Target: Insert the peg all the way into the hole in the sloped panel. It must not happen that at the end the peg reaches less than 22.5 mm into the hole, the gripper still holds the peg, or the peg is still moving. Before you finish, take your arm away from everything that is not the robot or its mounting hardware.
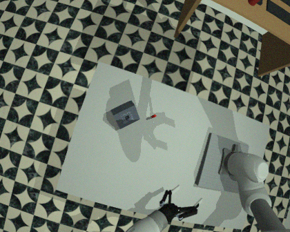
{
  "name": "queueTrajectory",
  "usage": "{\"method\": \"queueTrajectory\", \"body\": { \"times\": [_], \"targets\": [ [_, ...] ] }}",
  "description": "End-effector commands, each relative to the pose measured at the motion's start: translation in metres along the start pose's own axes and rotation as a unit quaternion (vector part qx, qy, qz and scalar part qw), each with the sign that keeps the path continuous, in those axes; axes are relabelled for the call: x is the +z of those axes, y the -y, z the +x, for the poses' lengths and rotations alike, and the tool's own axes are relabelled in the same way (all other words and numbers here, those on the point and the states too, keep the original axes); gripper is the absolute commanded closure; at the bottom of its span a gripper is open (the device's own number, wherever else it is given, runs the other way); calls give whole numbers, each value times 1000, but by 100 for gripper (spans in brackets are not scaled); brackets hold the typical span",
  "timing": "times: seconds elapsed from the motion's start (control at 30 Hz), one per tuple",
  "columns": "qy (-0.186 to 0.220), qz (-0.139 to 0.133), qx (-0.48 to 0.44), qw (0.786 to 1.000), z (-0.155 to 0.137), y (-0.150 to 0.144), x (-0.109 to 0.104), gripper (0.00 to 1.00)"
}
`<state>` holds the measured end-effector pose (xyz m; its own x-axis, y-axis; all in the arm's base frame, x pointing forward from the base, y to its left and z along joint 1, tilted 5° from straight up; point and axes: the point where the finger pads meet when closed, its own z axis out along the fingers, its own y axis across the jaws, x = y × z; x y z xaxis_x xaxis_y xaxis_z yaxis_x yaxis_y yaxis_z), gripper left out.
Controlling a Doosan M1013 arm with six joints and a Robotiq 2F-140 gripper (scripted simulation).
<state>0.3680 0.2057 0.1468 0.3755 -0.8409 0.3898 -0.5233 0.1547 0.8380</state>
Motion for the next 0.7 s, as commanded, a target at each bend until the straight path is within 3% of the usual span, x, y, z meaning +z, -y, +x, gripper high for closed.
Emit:
{"method": "queueTrajectory", "body": {
  "times": [0.0, 0.3, 0.37, 0.67],
  "targets": [
    [38, 29, -41, 998, 15, 21, 0, 0],
    [113, 116, -130, 978, 58, 72, -3, 0],
    [113, 116, -130, 978, 58, 72, -3, 0],
    [155, 216, -201, 943, 111, 121, -6, 0]
  ]
}}
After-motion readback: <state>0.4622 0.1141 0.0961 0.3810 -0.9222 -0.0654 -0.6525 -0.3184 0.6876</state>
